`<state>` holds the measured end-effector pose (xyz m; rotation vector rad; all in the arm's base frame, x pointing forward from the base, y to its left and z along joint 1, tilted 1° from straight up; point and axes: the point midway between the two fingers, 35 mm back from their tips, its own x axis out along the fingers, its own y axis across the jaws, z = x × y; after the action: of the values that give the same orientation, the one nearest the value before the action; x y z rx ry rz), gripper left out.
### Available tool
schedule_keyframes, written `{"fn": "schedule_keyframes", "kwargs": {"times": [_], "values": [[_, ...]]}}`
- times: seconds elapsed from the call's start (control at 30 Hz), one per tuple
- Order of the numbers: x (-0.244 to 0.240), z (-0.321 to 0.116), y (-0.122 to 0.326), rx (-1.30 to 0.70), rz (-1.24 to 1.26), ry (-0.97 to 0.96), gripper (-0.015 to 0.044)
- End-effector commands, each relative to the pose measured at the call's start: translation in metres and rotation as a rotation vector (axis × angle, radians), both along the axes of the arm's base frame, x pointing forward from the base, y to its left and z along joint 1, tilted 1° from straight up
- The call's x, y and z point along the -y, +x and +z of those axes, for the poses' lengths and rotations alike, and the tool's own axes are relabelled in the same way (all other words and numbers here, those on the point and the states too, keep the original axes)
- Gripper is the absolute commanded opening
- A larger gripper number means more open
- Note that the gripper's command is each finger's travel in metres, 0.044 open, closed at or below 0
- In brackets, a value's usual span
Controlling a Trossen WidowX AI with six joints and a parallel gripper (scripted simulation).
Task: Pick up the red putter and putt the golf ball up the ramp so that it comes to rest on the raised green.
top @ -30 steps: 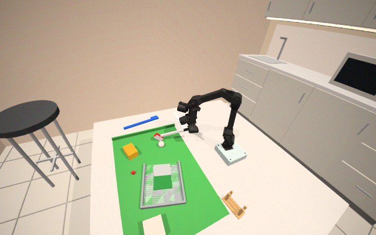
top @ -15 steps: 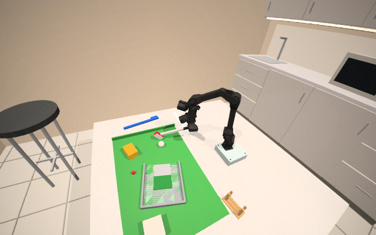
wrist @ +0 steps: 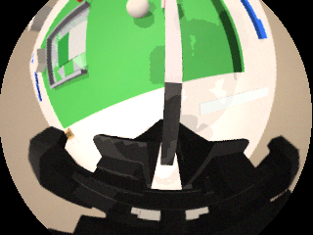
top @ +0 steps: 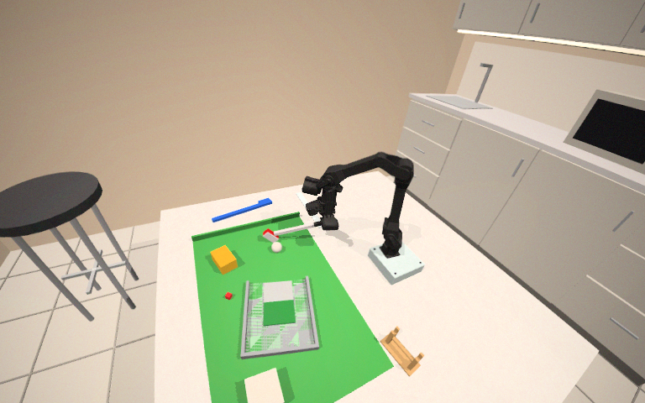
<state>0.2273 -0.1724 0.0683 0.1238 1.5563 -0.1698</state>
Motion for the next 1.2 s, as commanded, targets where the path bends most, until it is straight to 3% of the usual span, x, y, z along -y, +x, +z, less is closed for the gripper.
{"fn": "schedule_keyframes", "kwargs": {"times": [0.0, 0.2, 0.73, 1.17], "values": [[-0.046, 0.001, 0.011, 0.008, 0.021, 0.003, 0.0000], [-0.100, -0.001, 0.011, 0.008, 0.025, 0.008, 0.0000], [-0.101, 0.058, 0.011, 0.008, 0.025, 0.008, 0.0000], [-0.101, 0.050, 0.011, -0.003, 0.029, 0.012, 0.0000]]}}
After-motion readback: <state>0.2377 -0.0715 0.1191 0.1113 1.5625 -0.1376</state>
